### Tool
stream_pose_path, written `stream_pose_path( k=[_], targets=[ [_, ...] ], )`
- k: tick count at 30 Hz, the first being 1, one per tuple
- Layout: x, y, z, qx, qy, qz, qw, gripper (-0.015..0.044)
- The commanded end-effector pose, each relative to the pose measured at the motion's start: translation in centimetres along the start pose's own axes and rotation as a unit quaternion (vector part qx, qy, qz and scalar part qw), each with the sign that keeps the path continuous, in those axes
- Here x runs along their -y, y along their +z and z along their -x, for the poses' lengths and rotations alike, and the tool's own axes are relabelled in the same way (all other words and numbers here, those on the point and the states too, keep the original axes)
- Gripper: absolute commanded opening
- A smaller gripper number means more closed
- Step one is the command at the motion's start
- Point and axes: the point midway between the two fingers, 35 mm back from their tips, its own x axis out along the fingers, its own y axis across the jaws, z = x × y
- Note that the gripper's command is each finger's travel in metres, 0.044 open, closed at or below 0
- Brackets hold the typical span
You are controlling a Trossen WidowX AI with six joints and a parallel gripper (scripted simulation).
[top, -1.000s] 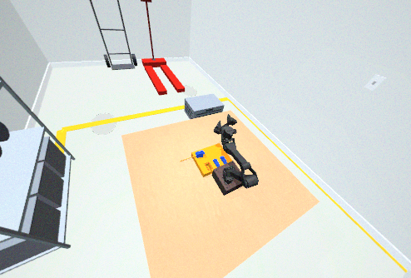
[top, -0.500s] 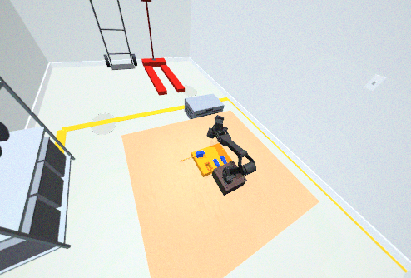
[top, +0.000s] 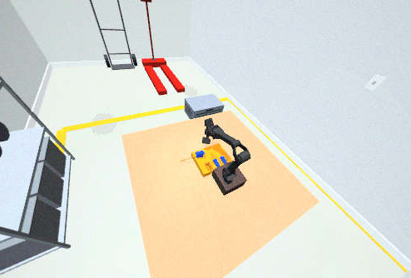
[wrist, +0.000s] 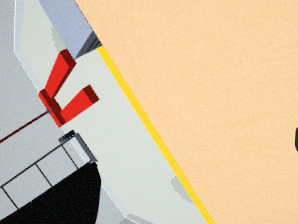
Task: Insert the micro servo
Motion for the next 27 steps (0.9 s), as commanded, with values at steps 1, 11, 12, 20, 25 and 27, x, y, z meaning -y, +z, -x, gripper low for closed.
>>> stream_pose_path(
  k=[1,11,12,20,25,27],
  targets=[
    [1.9,-0.8,-1.1,0.003,-0.059,0.018,0.998,0.0440],
    [7.3,-2.2,-2.4,0.023,-0.218,0.059,0.974,0.0440],
    [7.9,-2.3,-2.4,0.025,-0.234,0.063,0.970,0.0440],
    [12.0,-2.9,-1.9,0.047,-0.355,0.089,0.929,0.0440],
    [13.6,-3.0,-1.4,0.059,-0.405,0.098,0.907,0.0440],
    [13.6,-3.0,-1.4,0.059,-0.405,0.098,0.907,0.0440]
  ],
)
